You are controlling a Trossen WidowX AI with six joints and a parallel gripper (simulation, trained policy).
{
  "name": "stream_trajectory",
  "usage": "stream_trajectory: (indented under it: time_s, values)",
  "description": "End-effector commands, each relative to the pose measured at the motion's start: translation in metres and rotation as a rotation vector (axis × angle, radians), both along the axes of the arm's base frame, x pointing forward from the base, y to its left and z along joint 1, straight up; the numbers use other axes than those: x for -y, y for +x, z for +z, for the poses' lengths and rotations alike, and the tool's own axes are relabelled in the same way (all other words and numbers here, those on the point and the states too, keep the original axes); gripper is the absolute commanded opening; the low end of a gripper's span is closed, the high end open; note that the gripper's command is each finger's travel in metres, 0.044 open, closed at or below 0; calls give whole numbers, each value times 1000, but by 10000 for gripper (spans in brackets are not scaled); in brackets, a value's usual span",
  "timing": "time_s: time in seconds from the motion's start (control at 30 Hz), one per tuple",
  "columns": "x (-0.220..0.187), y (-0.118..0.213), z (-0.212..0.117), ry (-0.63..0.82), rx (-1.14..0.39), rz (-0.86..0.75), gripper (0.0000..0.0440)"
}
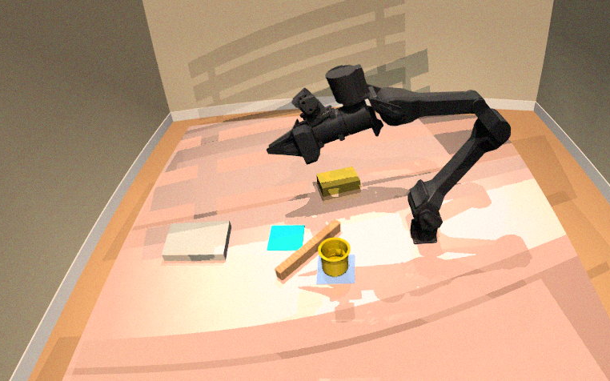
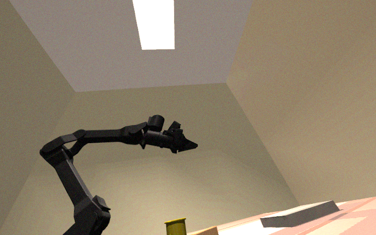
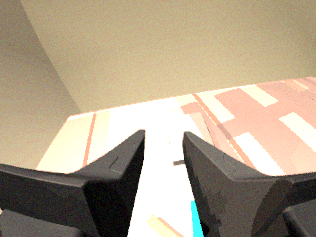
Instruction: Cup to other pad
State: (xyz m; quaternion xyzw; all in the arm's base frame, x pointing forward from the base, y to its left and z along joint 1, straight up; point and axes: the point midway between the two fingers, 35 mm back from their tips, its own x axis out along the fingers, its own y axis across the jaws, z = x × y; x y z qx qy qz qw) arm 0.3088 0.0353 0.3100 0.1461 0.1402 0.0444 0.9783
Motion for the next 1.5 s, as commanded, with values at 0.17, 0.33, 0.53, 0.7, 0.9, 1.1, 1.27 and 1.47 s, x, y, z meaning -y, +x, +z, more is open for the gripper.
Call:
stream_trajectory:
  time_s: [0.17,0.33,0.53,0.7,0.9,1.1,1.27,1.47]
  values:
    - [-11,-2,1,107,-111,1,129]
    - [-16,-4,1,167,-179,-8,137]
    - [-23,-6,-1,239,-263,-25,143]
    - [-29,-8,-3,299,-336,-45,146]
    - [-36,-10,-6,367,-426,-75,147]
    - [-42,-13,-10,430,-517,-114,148]
    - [-48,-16,-14,478,-592,-152,148]
    - [-55,-19,-19,526,-681,-204,147]
